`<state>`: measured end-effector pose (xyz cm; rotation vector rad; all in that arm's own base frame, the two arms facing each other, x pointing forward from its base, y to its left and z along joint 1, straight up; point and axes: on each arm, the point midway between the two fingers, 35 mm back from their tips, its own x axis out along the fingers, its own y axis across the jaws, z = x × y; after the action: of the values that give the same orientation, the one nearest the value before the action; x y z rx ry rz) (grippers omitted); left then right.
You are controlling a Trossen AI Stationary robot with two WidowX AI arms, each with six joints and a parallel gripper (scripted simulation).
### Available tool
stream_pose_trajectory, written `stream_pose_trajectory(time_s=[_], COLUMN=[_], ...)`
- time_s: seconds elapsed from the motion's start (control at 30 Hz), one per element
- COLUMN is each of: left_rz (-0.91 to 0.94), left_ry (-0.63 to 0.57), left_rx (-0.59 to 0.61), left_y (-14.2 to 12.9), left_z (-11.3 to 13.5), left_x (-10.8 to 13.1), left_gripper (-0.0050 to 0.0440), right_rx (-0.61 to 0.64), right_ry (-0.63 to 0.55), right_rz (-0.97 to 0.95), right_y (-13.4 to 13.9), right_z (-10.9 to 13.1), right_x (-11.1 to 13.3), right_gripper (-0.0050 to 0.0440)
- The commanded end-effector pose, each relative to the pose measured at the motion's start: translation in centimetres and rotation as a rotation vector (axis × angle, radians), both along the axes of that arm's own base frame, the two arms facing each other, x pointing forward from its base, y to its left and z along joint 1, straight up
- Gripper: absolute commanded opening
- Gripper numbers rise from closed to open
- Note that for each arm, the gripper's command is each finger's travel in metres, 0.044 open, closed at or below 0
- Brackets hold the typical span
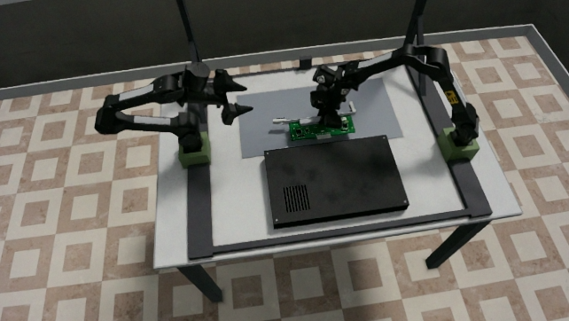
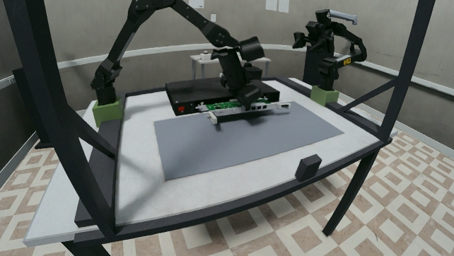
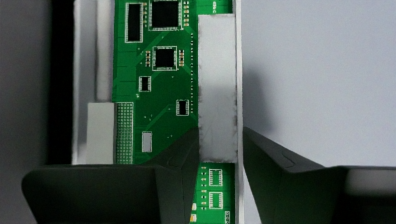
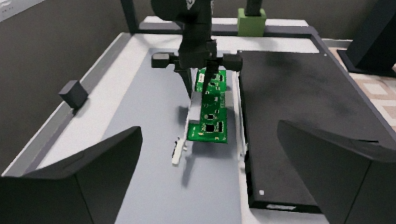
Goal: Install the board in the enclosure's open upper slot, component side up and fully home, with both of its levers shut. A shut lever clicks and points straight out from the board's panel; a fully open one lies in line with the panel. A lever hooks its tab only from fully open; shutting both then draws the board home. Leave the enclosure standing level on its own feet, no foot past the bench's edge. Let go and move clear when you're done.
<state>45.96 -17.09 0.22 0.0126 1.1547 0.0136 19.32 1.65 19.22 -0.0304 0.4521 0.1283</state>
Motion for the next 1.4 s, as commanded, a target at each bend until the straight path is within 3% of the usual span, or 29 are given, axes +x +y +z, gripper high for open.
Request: stream_pose_trajectory(time_s=[0.0, 1.17, 1.37], left_rz=[0.009, 0.006, 0.007], left_ry=[-0.091, -0.100, -0.089], left_rx=[-0.017, -0.026, -0.020], left_y=[1.1, 1.0, 2.3], left_z=[3.3, 3.1, 2.5], left_x=[1.2, 1.1, 0.9], left_gripper=[0.0079, 0.0079, 0.0079], right_rx=[0.001, 0.001, 0.001], right_ry=[-0.008, -0.008, -0.008], right_rz=[0.001, 0.001, 0.001], right_y=[0.0, 0.0, 0.0], right_z=[0.5, 0.5, 0.5], right_x=[0.0, 0.0, 0.0], right_gripper=[0.0400, 0.0400, 0.0400])
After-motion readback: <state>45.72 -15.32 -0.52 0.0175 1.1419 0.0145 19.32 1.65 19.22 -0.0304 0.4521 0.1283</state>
